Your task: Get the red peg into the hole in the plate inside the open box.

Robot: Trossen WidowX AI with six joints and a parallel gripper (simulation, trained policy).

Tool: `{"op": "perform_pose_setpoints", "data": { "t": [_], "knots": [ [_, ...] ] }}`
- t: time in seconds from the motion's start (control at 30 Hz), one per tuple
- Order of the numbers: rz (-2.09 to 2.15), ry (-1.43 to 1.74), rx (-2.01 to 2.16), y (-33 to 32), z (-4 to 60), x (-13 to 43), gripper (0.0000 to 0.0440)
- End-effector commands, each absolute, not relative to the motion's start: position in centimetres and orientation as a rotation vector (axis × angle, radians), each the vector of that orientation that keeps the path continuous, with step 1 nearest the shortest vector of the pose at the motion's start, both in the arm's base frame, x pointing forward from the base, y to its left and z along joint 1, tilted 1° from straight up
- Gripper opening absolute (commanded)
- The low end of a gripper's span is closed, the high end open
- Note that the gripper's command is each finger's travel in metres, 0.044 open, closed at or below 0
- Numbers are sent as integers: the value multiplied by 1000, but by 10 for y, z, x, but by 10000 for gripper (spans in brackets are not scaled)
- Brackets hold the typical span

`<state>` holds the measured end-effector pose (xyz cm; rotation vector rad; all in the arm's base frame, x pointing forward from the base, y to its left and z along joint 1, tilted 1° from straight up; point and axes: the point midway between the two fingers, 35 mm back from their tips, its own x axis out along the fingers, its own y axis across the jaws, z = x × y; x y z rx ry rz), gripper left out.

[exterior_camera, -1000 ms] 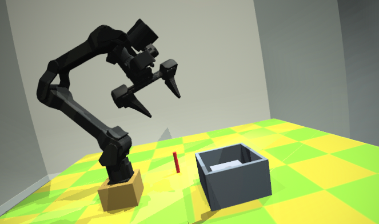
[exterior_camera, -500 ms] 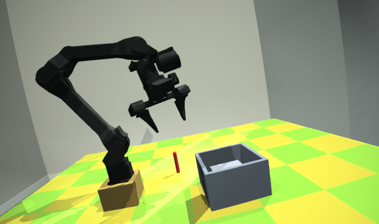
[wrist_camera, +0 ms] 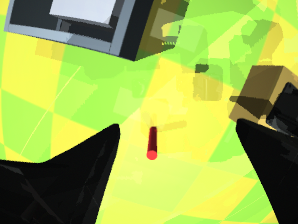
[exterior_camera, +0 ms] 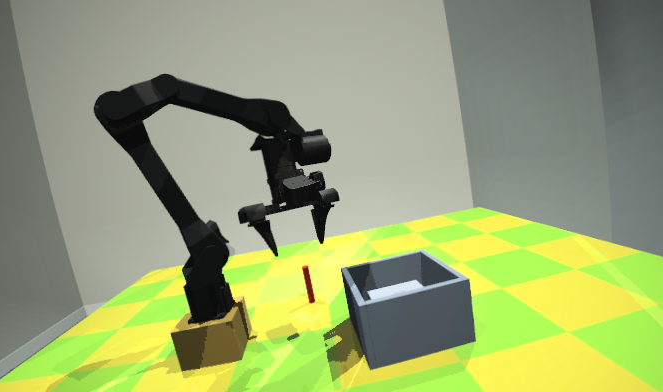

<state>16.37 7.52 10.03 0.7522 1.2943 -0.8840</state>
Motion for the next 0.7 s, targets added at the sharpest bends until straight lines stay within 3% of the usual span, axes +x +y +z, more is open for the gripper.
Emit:
{"op": "perform_pose_setpoints", "data": {
  "t": [0.0, 0.67],
  "knots": [
    [-900, 1314, 746, 83, 86, 161, 440],
    [-793, 1321, 806, 122, -1, 167, 429]
  ]
}}
